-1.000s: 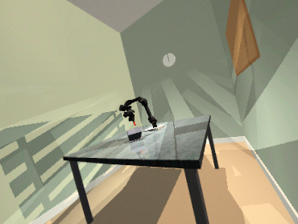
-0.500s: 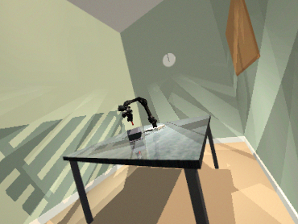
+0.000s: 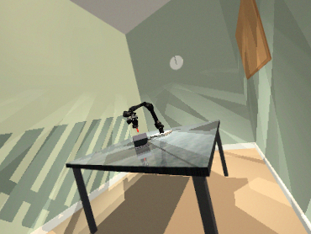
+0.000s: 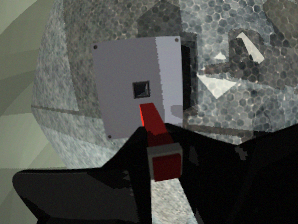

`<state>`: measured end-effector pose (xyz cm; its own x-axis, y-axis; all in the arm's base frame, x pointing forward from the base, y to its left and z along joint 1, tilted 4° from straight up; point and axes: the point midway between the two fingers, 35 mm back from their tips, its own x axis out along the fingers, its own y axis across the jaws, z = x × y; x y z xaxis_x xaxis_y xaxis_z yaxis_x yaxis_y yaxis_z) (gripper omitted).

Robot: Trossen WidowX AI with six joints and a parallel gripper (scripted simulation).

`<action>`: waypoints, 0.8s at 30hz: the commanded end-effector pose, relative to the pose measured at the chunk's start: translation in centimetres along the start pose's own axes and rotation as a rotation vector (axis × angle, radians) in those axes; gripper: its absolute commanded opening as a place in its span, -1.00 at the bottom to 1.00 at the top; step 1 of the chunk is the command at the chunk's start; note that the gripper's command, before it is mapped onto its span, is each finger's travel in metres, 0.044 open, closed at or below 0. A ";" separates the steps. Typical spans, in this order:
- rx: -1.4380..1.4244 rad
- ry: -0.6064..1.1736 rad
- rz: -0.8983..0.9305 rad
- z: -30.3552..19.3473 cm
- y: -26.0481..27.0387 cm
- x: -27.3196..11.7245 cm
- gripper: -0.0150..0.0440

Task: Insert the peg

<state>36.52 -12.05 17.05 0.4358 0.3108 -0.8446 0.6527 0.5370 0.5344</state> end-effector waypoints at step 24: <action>0.013 -0.011 0.025 0.4 -0.2 3.3 -0.49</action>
<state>37.96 -11.58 14.26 0.4559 0.3112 -0.8339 0.6484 0.5257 0.5506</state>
